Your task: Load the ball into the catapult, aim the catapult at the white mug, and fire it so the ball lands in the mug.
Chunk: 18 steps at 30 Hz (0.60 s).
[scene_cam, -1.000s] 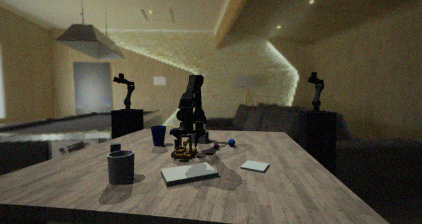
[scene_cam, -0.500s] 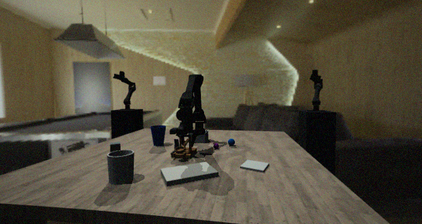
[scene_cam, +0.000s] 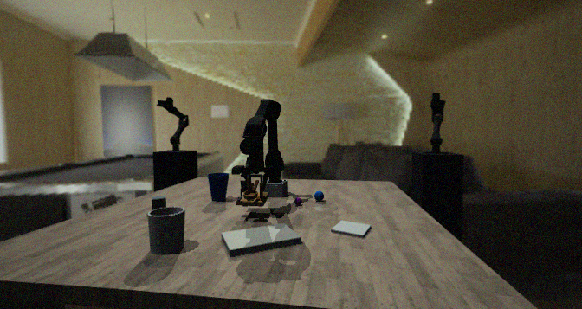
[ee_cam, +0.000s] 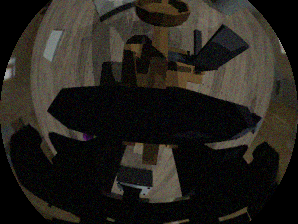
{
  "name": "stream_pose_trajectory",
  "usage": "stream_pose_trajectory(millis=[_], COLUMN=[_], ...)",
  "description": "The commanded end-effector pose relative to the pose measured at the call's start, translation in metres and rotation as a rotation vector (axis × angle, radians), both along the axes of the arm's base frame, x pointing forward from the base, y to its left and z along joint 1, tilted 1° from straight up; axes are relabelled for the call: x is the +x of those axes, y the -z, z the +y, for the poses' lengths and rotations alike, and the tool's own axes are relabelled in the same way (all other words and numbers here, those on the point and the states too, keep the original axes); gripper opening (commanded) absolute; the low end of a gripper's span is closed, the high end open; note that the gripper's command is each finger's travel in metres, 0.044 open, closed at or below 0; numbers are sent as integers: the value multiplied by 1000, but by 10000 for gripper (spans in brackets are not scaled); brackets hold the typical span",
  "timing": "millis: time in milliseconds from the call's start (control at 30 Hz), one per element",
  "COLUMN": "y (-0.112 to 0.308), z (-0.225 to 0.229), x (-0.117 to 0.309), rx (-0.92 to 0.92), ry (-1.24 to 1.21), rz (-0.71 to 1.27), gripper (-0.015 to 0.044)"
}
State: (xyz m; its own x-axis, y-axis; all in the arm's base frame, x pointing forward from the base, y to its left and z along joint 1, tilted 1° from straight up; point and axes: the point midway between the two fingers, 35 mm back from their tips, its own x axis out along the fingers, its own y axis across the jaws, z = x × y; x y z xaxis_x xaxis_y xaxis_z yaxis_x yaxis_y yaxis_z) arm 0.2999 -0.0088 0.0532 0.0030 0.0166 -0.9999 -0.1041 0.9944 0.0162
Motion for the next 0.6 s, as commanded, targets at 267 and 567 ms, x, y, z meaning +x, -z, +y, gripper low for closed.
stream_pose_trajectory(millis=[267, 567], y=[-3, -2], z=[-37, -72], x=[17, 27], rx=[-10, -17], ry=[-389, -694], rz=[-22, -24], gripper=[0, 0])
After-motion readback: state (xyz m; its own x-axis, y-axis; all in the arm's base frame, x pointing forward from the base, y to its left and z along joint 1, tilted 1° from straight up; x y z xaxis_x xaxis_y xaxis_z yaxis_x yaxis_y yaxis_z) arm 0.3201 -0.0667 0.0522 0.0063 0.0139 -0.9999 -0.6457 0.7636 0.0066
